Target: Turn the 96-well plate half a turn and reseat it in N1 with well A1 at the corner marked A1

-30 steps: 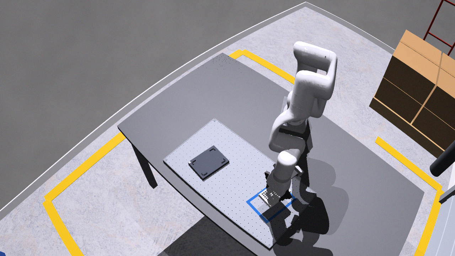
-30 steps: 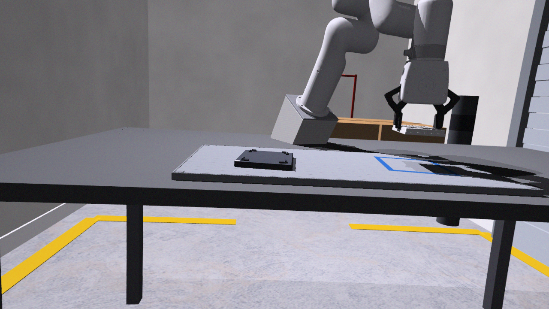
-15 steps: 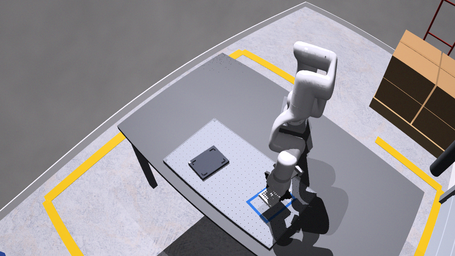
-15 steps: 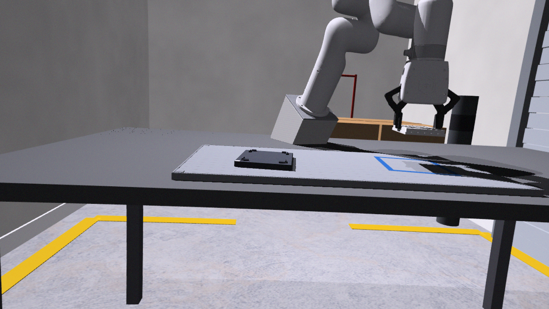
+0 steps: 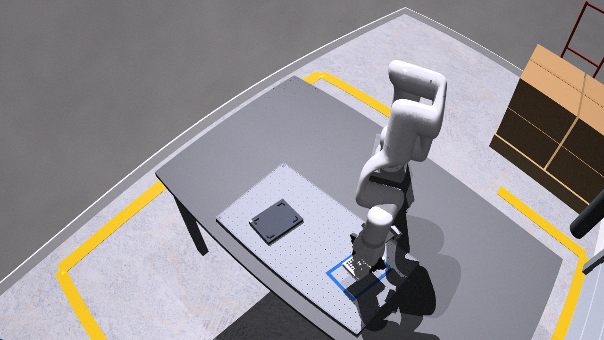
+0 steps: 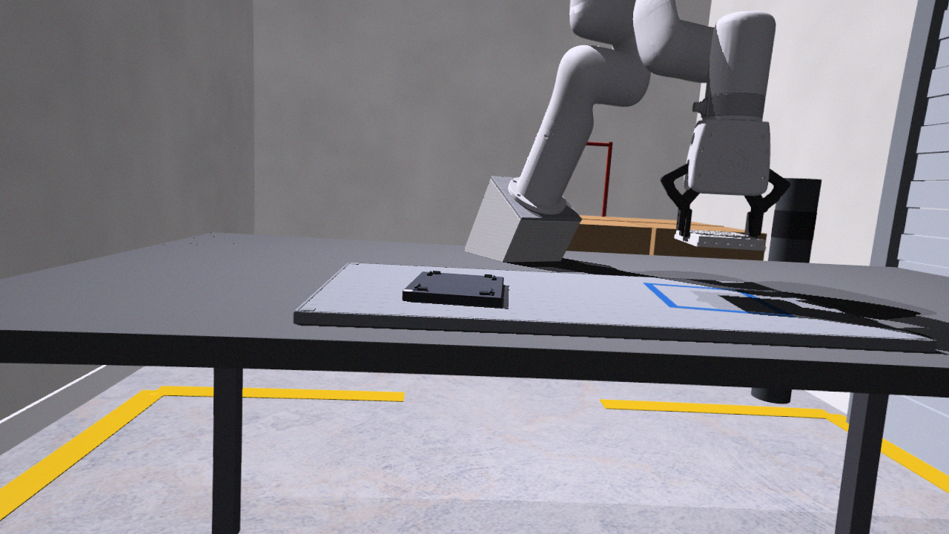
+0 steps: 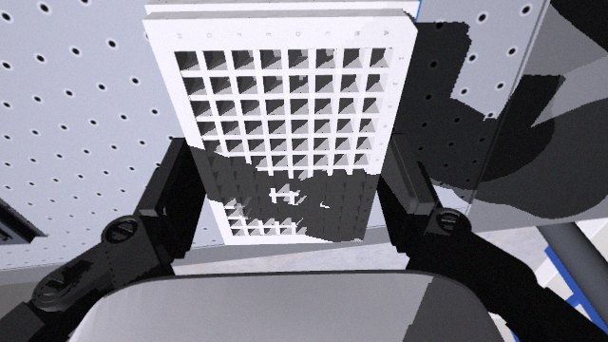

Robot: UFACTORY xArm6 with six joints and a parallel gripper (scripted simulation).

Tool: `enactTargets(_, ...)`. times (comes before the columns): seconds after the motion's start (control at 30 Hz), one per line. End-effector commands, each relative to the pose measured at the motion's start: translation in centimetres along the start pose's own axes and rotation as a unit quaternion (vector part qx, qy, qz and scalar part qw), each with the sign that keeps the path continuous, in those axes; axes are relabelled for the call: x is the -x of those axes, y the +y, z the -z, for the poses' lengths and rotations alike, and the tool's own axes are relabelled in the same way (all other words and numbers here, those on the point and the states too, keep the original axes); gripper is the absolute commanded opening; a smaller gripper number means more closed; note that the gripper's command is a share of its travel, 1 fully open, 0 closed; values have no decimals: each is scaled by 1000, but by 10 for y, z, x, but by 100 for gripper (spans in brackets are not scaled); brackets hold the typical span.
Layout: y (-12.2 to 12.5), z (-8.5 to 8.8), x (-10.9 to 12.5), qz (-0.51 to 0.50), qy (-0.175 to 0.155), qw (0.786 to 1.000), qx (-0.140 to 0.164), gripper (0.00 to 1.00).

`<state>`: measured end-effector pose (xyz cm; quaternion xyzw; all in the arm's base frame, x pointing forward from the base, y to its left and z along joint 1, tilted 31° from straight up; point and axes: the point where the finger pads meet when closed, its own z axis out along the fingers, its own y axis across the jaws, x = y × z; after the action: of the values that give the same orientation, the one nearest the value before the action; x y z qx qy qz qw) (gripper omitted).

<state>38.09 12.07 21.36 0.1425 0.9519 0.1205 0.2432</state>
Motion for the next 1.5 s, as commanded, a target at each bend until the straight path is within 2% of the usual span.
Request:
enactTargets(0.0, 1, -7, 1, 0, -1, 1000, 1, 0)
enactTargets(1.3, 1, -65, 1, 0, -1, 1000, 1, 0)
enactTargets(1.47, 1, -65, 1, 0, -1, 1000, 1, 0)
